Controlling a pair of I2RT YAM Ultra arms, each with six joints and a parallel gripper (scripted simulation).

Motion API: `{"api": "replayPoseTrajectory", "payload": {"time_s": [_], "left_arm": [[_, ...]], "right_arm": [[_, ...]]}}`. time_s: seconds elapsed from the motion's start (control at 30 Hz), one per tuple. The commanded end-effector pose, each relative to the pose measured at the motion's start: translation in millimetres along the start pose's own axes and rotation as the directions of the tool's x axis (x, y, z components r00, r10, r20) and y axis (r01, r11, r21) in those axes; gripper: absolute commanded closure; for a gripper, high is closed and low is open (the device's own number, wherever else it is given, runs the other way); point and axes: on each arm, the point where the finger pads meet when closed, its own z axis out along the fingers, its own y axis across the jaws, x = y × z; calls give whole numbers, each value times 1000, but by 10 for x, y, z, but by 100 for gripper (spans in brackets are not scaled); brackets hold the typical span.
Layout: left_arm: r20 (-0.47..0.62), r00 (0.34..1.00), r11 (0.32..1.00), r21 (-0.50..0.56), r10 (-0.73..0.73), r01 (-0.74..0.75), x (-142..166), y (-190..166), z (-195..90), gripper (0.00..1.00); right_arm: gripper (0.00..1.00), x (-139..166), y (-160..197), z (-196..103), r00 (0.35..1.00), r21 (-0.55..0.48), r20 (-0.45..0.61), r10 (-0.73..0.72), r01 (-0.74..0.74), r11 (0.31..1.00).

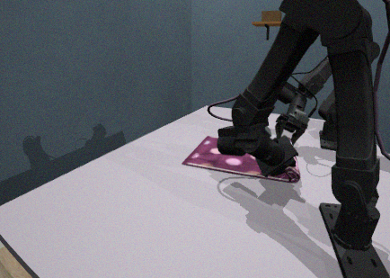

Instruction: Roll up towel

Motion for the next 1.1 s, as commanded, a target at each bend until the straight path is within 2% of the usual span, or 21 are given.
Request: {"api": "replayPoseTrajectory", "payload": {"time_s": [0.0, 0.1, 0.13, 0.6, 0.87, 1.07], "left_arm": [[0, 1000, 1000, -14, 26, -26, -36, 60, -16, 82], [0, 1000, 1000, -14, 26, -26, -36, 60, -16, 82], [0, 1000, 1000, -14, 26, -26, -36, 60, -16, 82], [0, 1000, 1000, -14, 26, -26, -36, 60, -16, 82], [0, 1000, 1000, -14, 26, -26, -36, 60, -16, 82], [0, 1000, 1000, -14, 26, -26, -53, 30, -39, 55]], "right_arm": [[57, 4, 15, 27, 1000, -4, 7, 7, -7, 1000], [59, 4, 15, 27, 1000, -4, 7, 7, -7, 1000], [63, 4, 15, 27, 1000, -4, 7, 7, -7, 1000], [78, 4, 15, 27, 1000, -4, 7, 7, -7, 1000], [81, 4, 15, 27, 1000, -4, 7, 7, -7, 1000], [81, 4, 15, 27, 1000, -4, 7, 7, -7, 1000]]}}
